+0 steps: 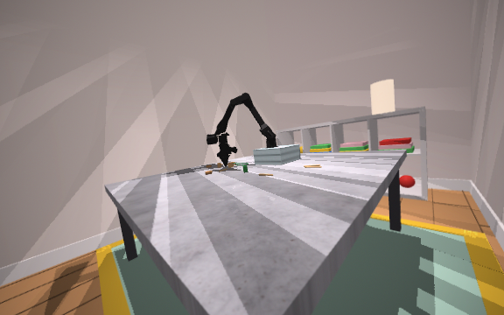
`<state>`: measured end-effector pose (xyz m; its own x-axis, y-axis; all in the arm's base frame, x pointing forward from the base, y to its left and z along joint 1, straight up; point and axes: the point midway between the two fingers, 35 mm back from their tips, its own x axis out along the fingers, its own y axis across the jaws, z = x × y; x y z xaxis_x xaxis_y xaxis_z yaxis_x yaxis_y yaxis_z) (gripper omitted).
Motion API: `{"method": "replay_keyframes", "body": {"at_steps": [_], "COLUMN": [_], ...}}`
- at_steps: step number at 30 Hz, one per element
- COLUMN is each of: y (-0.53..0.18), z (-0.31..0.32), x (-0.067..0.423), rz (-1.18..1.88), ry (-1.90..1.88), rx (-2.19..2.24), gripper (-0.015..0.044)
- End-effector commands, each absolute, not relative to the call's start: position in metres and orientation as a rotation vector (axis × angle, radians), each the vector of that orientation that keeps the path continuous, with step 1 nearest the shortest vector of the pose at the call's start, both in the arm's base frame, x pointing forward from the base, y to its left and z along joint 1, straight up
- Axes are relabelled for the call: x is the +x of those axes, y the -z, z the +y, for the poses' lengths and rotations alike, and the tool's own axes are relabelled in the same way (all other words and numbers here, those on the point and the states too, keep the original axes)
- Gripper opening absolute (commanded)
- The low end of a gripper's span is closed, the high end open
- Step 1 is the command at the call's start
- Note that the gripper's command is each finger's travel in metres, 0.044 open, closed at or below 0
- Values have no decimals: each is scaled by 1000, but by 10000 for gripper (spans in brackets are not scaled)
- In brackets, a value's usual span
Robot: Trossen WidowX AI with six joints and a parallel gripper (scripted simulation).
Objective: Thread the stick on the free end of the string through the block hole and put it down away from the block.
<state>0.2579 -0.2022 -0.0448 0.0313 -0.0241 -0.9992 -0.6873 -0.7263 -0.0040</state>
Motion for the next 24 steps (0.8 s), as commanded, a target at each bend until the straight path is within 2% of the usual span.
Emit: {"method": "replay_keyframes", "body": {"at_steps": [1, 5, 10, 24], "y": [47, 47, 46, 47], "z": [-201, -201, -202, -203], "x": [256, 256, 257, 258], "rz": [712, 712, 719, 699], "ry": [-1753, -1753, -1747, -1789], "rx": [-1814, -1814, -1814, -1759], "gripper": [120, 120, 0, 0]}}
